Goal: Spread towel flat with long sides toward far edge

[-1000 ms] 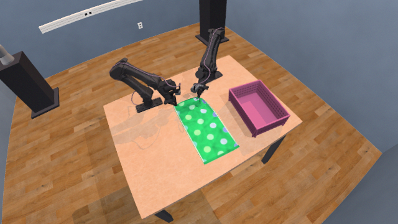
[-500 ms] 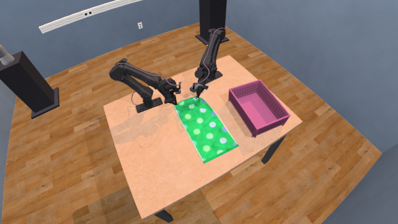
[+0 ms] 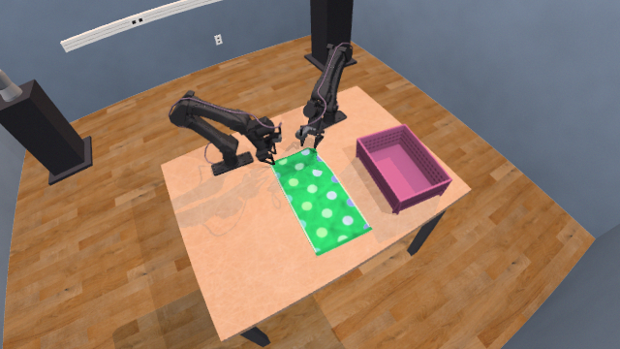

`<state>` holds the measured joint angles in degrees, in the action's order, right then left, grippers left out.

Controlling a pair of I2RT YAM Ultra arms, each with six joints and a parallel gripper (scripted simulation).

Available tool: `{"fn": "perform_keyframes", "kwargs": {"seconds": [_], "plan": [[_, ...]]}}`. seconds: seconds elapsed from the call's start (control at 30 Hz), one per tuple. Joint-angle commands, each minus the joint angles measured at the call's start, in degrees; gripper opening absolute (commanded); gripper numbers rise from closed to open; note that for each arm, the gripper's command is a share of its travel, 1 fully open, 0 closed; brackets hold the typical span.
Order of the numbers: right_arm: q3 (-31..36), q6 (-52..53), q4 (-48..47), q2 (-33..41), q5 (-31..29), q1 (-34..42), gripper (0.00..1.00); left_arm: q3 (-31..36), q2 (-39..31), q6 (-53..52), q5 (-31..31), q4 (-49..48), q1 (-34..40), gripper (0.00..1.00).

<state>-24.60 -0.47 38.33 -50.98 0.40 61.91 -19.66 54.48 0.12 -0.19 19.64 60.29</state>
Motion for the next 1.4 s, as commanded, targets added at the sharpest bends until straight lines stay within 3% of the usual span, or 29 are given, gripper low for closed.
{"fn": "perform_keyframes", "kwargs": {"seconds": [0.0,0.07,0.1,0.2,0.37,0.4,0.47,0.5,0.6,0.87,1.37], "plan": [[-3.0,0.2,4.1,1.8,-0.7,0.4,0.64,-3.2,-2.5,0.6,-0.1,3.9,0.3,0.64],[-3.3,0.2,4.7,2.0,-0.7,0.4,0.64,-3.5,-2.9,0.6,-0.1,4.8,0.3,0.64],[-7.5,0.1,9.0,2.4,-0.6,0.3,0.64,-7.3,-4.2,0.5,-0.1,9.3,0.3,0.64],[-10.5,0.1,12.4,2.7,-0.6,0.3,0.64,-10.2,-5.0,0.5,-0.1,13.2,0.3,0.64],[-11.6,0.5,13.3,3.4,-0.8,-1.6,0.64,-12.2,-4.7,0.7,-0.3,15.3,-1.4,0.64],[-11.3,0.9,11.8,4.4,-1.0,-4.5,0.64,-14.5,-0.6,0.8,-0.3,15.3,-3.7,0.64],[-10.8,0.3,11.9,4.4,-0.7,-4.9,0.64,-14.7,-0.4,0.7,-0.4,15.5,-3.9,0.64],[-12.2,-1.0,8.6,5.5,0.0,-9.2,0.64,-17.9,2.5,0.6,-0.2,15.3,-6.9,0.64],[-9.2,0.9,8.0,6.2,-1.2,-9.0,0.64,-18.1,2.8,0.5,-0.4,15.5,-7.0,0.64],[-18.0,0.4,4.7,-1.9,-0.4,-19.5,0.64,-29.3,12.7,0.2,0.0,16.7,-14.3,0.64],[-18.2,0.2,4.8,-3.2,-0.2,-19.8,0.64,-30.1,13.5,0.1,0.0,16.5,-14.3,0.64]]}}
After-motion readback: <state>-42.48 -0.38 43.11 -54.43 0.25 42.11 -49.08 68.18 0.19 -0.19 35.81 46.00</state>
